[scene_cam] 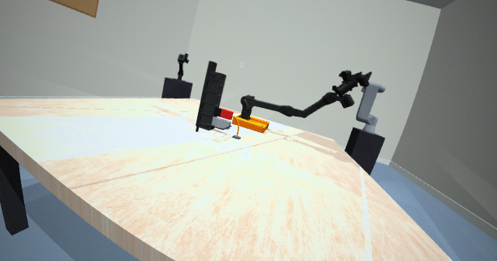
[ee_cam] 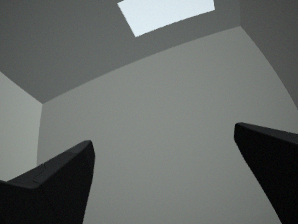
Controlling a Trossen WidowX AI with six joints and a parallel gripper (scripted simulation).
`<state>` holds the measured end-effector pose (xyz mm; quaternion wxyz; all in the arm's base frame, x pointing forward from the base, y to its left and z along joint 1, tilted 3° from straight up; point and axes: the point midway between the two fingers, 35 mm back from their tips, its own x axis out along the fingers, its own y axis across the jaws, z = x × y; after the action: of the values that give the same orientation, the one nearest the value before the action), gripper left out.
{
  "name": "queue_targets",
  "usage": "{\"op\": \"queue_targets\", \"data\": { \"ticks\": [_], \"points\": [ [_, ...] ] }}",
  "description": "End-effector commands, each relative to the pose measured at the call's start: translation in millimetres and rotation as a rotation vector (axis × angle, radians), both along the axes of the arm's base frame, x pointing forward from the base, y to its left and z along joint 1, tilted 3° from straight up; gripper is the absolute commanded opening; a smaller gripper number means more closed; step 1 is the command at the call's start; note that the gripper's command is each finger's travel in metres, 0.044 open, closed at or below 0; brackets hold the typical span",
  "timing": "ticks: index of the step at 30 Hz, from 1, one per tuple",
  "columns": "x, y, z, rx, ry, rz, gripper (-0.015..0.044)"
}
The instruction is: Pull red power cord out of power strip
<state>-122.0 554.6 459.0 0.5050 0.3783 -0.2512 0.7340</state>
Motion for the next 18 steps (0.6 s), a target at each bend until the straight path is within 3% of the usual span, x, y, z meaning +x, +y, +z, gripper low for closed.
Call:
{"op": "queue_targets", "data": {
  "ticks": [1,9,18],
  "points": [
    [0,-1,1,0.002,0.001,0.002,0.0374],
    [-26,-61,59,0.145,0.077,0.134,0.0164],
    [-44,-147,121,0.324,0.175,0.311,0.016]
  ]
}}
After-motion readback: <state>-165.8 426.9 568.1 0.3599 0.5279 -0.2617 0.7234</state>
